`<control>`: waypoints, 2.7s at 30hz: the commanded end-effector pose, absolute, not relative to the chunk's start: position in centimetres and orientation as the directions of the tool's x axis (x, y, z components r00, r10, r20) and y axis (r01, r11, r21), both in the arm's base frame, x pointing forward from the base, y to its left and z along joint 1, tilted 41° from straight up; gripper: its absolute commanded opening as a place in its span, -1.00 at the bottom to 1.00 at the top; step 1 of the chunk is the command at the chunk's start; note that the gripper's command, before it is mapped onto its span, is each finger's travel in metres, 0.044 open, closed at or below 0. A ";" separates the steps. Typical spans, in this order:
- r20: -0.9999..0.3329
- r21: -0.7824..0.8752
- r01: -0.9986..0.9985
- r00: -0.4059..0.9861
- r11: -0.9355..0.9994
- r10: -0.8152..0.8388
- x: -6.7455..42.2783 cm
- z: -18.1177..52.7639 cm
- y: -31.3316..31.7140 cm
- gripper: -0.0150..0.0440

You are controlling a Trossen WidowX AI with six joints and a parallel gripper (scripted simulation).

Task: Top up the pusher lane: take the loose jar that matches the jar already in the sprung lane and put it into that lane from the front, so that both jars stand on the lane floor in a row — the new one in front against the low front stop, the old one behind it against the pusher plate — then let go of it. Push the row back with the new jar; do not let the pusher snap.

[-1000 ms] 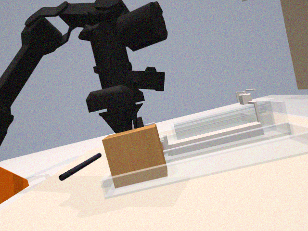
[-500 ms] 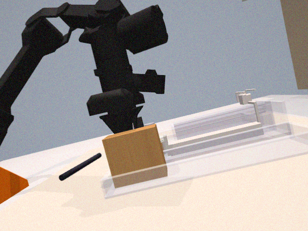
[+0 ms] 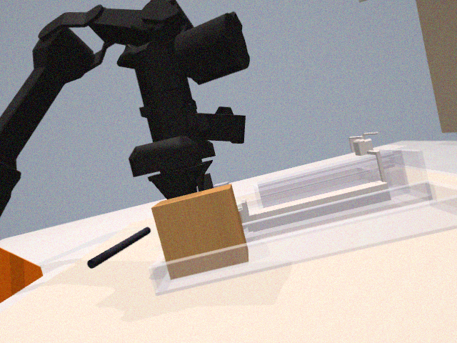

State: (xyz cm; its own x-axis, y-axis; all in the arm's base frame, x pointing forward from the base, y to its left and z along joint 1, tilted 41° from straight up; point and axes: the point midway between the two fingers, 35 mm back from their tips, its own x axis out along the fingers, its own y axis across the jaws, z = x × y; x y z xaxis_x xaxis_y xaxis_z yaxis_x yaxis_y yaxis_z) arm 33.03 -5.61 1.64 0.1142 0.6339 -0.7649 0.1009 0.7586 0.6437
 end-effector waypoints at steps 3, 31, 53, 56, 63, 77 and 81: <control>-0.760 0.648 0.090 0.135 0.756 0.636 33.5 1.7 -5.6 -0.49; -0.760 0.648 0.090 0.135 0.756 0.636 33.1 1.4 -5.2 -0.49; -0.760 0.648 0.090 0.135 0.756 0.636 32.8 1.4 -5.2 -0.49; -0.760 0.648 0.090 0.134 0.756 0.636 32.5 1.3 -5.2 -0.49; -0.760 0.648 0.090 0.134 0.756 0.636 32.4 1.3 -5.2 -0.49; -0.760 0.648 0.090 0.134 0.756 0.636 32.4 1.3 -5.2 0.31; -0.760 0.648 0.090 0.134 0.756 0.636 32.4 1.3 -5.2 0.46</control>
State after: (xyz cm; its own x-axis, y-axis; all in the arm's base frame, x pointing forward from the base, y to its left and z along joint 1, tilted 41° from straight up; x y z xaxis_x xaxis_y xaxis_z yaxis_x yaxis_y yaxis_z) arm 32.41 -5.21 1.23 0.1323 0.6343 -0.7616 0.0936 0.7570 0.6467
